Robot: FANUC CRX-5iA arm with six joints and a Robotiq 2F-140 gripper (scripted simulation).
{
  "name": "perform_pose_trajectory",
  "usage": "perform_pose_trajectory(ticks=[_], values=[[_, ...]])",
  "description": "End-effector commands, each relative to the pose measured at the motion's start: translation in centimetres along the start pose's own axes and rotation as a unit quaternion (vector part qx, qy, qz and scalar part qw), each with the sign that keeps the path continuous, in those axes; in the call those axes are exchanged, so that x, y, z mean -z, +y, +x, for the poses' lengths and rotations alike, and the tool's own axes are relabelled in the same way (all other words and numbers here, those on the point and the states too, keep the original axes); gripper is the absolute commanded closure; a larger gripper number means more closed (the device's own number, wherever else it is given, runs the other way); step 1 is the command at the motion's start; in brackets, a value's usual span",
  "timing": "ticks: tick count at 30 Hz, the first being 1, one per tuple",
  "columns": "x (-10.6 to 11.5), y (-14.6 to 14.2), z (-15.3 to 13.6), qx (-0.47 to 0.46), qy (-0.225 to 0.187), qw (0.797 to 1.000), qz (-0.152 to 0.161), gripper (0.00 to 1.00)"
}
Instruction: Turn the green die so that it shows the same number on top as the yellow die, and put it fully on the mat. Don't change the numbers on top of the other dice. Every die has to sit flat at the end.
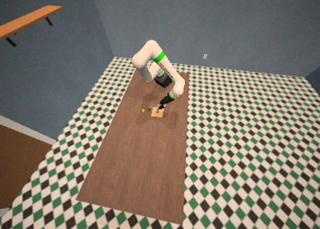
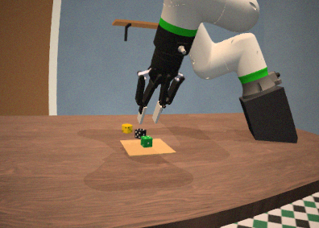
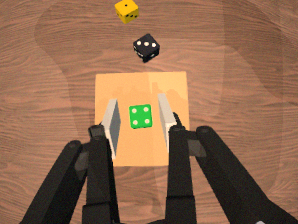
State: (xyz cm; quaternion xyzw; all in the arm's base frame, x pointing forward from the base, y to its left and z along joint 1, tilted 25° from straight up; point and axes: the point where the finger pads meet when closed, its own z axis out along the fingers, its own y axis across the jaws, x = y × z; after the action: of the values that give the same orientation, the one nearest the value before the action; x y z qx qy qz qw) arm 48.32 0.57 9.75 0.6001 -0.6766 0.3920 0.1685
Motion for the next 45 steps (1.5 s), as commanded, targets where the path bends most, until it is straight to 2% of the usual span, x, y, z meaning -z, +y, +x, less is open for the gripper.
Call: perform_pose_trajectory(ticks=[1,5,9,30,45], values=[[-0.1,0.0,-0.1,0.0,0.044,0.999,-0.002,0.72],[0.0,0.0,-0.3,-0.001,0.104,0.995,0.0,0.72],[0.0,0.0,-0.5,-0.001,0.115,0.993,0.001,0.72],[-0.1,0.0,-0.7,-0.001,0.115,0.993,0.001,0.72],[-1.2,0.0,-1.4,-0.001,0.115,0.993,0.001,0.72]])
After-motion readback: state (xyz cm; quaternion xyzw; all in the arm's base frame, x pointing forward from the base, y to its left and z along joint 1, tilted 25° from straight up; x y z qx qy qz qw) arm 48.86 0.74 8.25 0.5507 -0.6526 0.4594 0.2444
